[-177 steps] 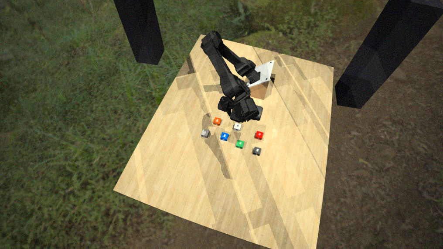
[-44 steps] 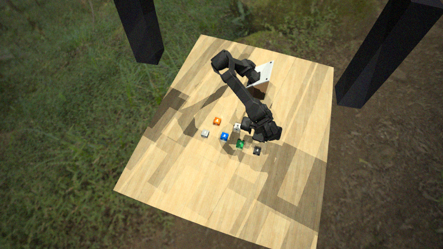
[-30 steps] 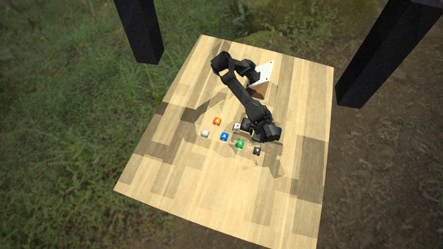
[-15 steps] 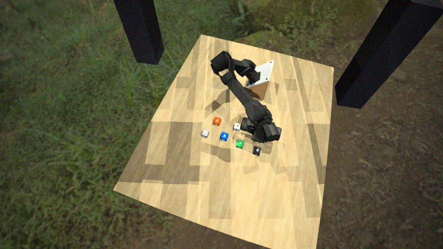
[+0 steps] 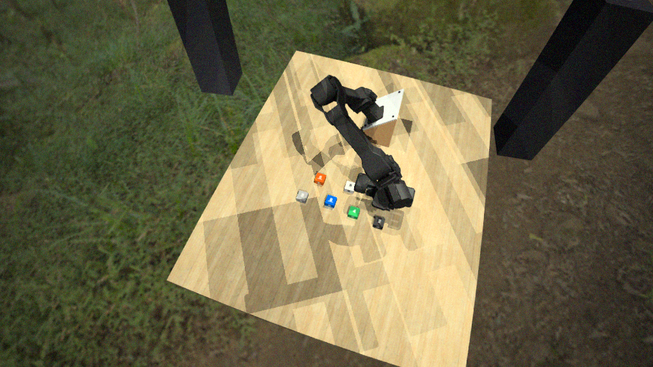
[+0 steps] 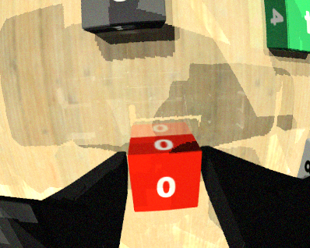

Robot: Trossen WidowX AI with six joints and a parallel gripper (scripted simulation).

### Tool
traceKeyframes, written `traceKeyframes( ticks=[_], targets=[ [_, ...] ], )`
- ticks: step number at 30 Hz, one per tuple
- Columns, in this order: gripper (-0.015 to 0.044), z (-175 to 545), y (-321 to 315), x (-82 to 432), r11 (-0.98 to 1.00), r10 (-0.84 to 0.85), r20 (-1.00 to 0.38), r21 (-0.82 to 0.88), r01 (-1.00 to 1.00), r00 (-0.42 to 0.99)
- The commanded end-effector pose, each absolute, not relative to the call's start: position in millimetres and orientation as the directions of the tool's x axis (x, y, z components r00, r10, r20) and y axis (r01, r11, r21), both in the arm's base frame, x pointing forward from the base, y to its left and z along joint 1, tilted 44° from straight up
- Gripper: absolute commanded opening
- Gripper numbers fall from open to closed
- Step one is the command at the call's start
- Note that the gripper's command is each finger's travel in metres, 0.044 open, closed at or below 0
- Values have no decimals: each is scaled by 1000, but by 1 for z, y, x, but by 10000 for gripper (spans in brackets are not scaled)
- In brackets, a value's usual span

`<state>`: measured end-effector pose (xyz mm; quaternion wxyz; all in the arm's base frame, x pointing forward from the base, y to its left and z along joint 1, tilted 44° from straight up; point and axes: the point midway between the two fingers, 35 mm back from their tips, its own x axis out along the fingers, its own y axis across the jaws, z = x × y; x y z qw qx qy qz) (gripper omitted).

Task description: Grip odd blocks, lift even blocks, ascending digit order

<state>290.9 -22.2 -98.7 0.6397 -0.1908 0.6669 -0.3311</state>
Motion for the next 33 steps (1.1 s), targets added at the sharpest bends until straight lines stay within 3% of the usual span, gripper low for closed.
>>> traceKeyframes(
  ticks=[1,33],
  targets=[
    [120,-99,-22,291,708,-680,-725,-688,163,-107],
    [120,-89,-13,293,708,-680,-726,-687,162,-107]
  ],
)
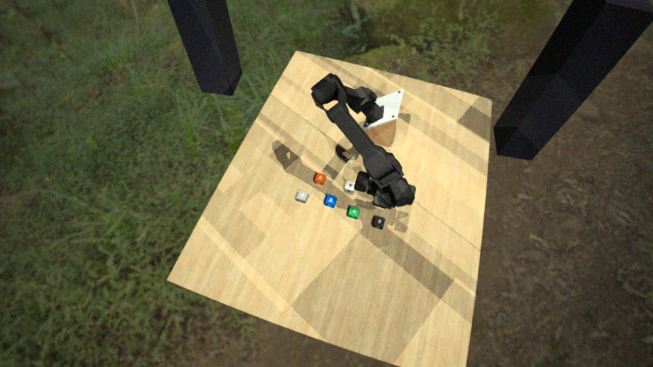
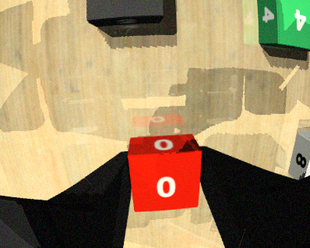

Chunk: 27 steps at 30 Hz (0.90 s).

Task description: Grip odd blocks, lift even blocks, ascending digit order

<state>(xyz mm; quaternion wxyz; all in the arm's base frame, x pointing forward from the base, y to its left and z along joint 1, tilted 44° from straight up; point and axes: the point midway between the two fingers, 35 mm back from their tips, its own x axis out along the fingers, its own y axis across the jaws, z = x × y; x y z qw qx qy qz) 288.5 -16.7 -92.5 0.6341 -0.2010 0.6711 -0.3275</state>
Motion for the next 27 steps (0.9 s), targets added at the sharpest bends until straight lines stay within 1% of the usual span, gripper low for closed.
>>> traceKeyframes(
  ticks=[1,27],
  targets=[
    [120,-88,-12,293,708,-680,-726,-687,162,-107],
    [120,-99,-22,291,708,-680,-725,-688,163,-107]
  ],
)
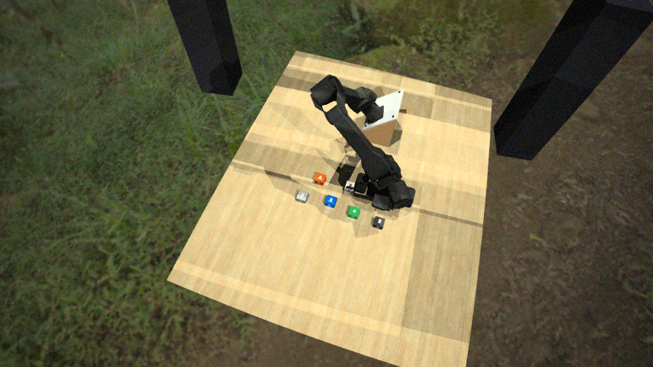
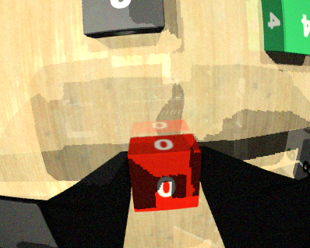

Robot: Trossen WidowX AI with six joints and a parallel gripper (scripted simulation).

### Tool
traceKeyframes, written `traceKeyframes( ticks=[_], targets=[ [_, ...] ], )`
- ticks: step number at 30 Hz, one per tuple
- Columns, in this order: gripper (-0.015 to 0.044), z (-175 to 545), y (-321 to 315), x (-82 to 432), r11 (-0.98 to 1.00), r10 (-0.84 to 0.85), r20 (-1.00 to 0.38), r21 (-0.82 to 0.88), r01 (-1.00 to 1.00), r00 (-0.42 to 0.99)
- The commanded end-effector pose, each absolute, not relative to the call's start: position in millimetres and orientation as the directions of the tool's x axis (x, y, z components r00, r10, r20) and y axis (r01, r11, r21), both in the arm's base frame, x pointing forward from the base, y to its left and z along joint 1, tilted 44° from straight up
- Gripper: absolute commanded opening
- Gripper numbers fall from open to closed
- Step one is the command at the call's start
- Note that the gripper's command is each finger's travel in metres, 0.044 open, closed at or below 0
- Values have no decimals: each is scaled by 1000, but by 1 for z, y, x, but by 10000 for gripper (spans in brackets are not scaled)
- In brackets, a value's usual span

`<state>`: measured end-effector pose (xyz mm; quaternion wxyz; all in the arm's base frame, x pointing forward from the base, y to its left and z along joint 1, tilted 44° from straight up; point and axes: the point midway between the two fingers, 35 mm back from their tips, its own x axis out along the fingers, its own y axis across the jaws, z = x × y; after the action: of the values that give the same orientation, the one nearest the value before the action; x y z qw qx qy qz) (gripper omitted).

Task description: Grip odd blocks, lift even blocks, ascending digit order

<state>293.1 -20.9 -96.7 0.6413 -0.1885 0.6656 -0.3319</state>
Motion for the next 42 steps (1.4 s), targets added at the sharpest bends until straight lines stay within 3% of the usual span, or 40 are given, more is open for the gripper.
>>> traceKeyframes(
  ticks=[1,8,19,30,40,42],
  targets=[
    [120,-99,-22,291,708,-680,-725,-688,163,-107],
    [120,-99,-22,291,708,-680,-725,-688,163,-107],
    [400,-99,-22,291,708,-680,-725,-688,163,-107],
    [400,-73,3,295,709,-679,-726,-686,163,-107],
    [138,-14,58,304,711,-676,-729,-684,162,-107],
    [120,-14,58,304,711,-676,-729,-684,162,-107]
  ],
)
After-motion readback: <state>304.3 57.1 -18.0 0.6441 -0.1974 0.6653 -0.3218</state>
